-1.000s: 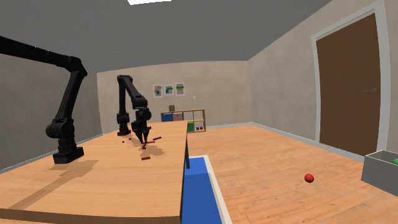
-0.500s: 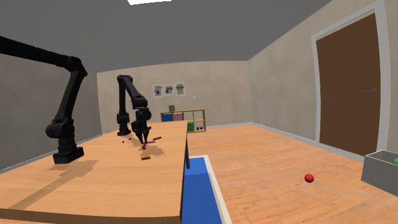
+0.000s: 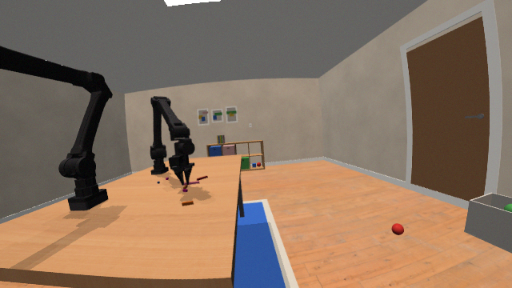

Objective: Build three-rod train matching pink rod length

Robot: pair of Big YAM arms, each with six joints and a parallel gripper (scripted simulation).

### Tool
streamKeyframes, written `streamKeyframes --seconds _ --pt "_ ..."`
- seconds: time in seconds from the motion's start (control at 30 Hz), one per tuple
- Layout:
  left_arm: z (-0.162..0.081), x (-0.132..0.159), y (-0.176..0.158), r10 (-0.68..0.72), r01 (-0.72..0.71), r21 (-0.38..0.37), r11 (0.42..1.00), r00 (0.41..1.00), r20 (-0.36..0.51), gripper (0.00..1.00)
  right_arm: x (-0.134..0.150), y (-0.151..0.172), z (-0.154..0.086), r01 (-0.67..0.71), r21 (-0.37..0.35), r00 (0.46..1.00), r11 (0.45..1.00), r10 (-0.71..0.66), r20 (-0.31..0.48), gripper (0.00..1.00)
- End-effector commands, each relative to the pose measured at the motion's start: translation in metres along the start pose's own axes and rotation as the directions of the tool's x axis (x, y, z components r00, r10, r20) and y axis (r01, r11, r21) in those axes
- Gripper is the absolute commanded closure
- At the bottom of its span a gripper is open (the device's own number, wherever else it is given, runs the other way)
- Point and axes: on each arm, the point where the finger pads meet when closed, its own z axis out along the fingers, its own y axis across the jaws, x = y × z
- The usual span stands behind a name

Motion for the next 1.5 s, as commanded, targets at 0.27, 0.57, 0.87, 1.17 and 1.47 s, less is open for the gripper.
streamKeyframes --seconds 0.27,0.57,0.87,1.17,1.47 --pt "-0.0276 -0.0197 0.0129 0.008 -0.006 -0.039 0.999 0.999 0.054 0.77 -0.0453 -0.0042 -0.0073 -0.008 0.009 0.997 1.000 0.008 0.071 0.00" --pt "-0.0276 -0.0197 0.0129 0.008 -0.006 -0.039 0.999 0.999 0.054 0.77 -0.0453 -0.0042 -0.0073 -0.008 0.009 0.997 1.000 0.008 0.071 0.00" --pt "-0.0276 -0.0197 0.0129 0.008 -0.006 -0.039 0.999 0.999 0.054 0.77 -0.0453 -0.0042 -0.0073 -0.008 0.009 0.997 1.000 0.008 0.071 0.00" --pt "-0.0276 -0.0197 0.0129 0.008 -0.006 -0.039 0.999 0.999 0.054 0.77 -0.0453 -0.0042 -0.0073 -0.008 0.009 0.997 1.000 0.008 0.071 0.00" --pt "-0.0276 -0.0197 0.0129 0.008 -0.006 -0.039 0.999 0.999 0.054 0.77 -0.0453 -0.0042 -0.0073 -0.008 0.009 0.997 1.000 0.008 0.071 0.00"
